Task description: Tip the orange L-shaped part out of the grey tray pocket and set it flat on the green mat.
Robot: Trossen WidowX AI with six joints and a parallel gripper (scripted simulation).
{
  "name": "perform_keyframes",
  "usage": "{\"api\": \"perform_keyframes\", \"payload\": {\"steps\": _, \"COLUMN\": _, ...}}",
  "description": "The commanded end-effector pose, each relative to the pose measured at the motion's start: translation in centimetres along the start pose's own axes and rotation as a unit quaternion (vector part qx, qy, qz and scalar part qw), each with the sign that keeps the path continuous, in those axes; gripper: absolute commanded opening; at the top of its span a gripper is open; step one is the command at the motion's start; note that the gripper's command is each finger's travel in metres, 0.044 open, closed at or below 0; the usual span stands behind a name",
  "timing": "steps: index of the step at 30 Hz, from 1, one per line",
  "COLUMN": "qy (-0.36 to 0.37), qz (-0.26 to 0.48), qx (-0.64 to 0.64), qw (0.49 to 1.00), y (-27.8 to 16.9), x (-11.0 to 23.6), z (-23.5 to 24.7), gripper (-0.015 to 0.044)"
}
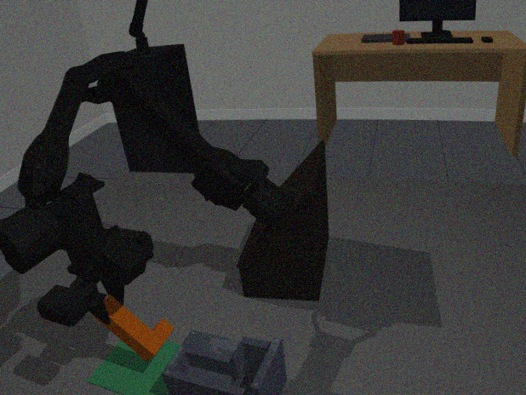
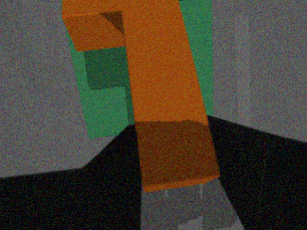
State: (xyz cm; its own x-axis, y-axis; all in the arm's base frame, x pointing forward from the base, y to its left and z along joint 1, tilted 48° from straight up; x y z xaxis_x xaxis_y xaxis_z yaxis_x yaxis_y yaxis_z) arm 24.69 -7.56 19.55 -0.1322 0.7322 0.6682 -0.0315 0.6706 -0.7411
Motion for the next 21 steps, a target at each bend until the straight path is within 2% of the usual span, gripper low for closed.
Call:
{"api": "perform_keyframes", "payload": {"steps": 1, "qy": -0.001, "qz": -0.002, "qx": 0.001, "qw": 1.0, "y": 0.0, "x": -0.7, "z": 0.1, "gripper": 0.0}}
{"api": "perform_keyframes", "payload": {"steps": 21, "qy": -0.001, "qz": -0.001, "qx": 0.001, "qw": 1.0, "y": 0.0, "x": -3.7, "z": 0.1, "gripper": 0.0}}
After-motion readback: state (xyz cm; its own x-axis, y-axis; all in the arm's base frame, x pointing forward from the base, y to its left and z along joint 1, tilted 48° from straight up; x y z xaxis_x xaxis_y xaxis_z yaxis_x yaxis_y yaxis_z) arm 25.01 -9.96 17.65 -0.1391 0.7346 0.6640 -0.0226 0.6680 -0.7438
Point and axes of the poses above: the point midway between the two fingers, 35 mm back from their tips, its own x axis back along the fingers, its own z axis across the jaws, y = z × x, the point moved 6 cm from there along x, back along the fingers, and after that the axes turned 5 degrees about x, right-handed, at the moved point
